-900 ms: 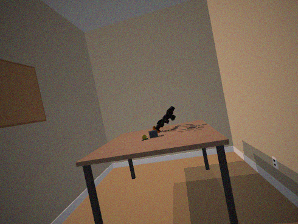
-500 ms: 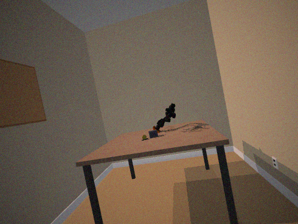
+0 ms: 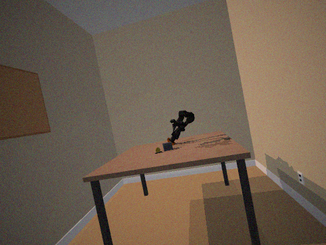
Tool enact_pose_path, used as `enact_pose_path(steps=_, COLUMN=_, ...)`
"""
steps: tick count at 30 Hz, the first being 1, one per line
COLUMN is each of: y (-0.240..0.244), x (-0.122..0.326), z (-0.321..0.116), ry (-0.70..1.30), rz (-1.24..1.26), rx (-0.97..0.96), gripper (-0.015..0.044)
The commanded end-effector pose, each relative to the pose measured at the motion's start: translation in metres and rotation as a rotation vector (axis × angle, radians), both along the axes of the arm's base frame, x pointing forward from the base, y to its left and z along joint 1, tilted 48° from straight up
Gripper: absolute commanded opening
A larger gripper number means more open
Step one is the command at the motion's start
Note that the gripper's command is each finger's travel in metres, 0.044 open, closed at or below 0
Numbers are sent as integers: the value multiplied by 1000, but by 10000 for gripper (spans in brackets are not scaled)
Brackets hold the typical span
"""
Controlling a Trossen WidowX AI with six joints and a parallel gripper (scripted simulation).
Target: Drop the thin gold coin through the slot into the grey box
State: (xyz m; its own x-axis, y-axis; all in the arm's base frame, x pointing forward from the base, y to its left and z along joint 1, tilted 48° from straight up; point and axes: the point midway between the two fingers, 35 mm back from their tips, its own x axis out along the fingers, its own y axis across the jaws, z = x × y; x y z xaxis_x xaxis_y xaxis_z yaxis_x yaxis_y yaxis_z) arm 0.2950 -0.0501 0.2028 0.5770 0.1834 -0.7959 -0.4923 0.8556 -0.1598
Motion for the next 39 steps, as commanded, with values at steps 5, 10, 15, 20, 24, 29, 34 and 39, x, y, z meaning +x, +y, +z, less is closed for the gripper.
enact_pose_path(steps=5, y=-39, x=27, z=-39, ry=288, rz=-250, rx=265, gripper=161)
enact_pose_path(steps=10, y=-66, x=41, z=-73, ry=488, rz=-450, rx=458, gripper=161)
enact_pose_path(steps=15, y=-89, x=48, z=-111, ry=699, rz=-645, rx=646, gripper=161)
enact_pose_path(steps=20, y=-106, x=51, z=-152, ry=923, rz=-838, rx=826, gripper=161)
enact_pose_path(steps=24, y=-115, x=50, z=-182, ry=1100, rz=-988, rx=956, gripper=161)
enact_pose_path(steps=29, y=-115, x=51, z=-185, ry=1131, rz=-1014, rx=978, gripper=161)
enact_pose_path(steps=34, y=-109, x=52, z=-191, ry=1131, rz=-1014, rx=978, gripper=161)
enact_pose_path(steps=39, y=-90, x=53, z=-210, ry=1131, rz=-1013, rx=979, gripper=161)
